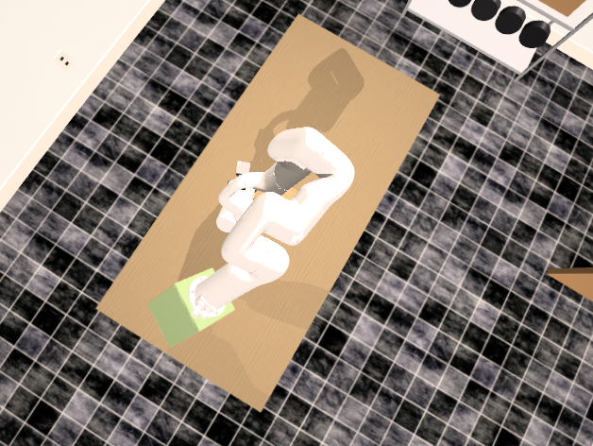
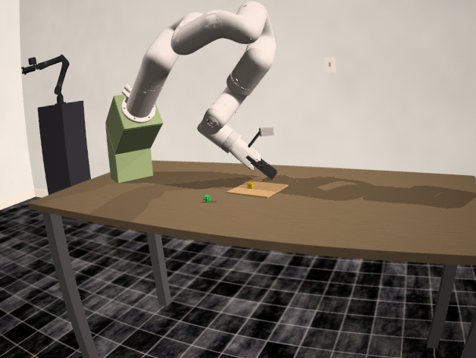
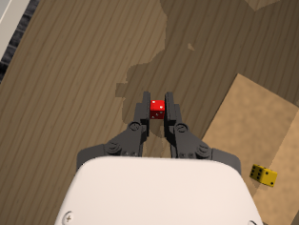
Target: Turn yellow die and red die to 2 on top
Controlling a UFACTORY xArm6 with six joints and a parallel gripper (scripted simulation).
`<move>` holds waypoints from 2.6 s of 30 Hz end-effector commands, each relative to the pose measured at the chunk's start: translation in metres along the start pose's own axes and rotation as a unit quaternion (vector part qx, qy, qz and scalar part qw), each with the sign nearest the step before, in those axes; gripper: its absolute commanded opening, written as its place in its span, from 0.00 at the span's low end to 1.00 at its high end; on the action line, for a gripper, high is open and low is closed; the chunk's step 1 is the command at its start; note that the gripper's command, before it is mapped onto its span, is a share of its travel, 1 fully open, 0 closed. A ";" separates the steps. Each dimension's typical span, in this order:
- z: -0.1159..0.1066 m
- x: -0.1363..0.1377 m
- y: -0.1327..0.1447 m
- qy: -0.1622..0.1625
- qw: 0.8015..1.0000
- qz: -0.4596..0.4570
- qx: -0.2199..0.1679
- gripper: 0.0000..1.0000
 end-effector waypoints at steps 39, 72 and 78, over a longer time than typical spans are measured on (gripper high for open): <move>0.000 0.000 -0.001 0.000 1.000 0.000 0.001 0.31; 0.000 0.000 -0.001 0.000 1.000 0.000 0.001 0.31; 0.000 0.000 -0.001 0.000 1.000 0.000 0.001 0.31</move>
Point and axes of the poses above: the point where the finger pads meet when closed, its own z axis out along the fingers, its own x axis across the jaws, y = z × x, the point moved 2 cm from there along -z, back along the fingers, and after that the axes turned 11 degrees about -z, right-handed, at the moved point
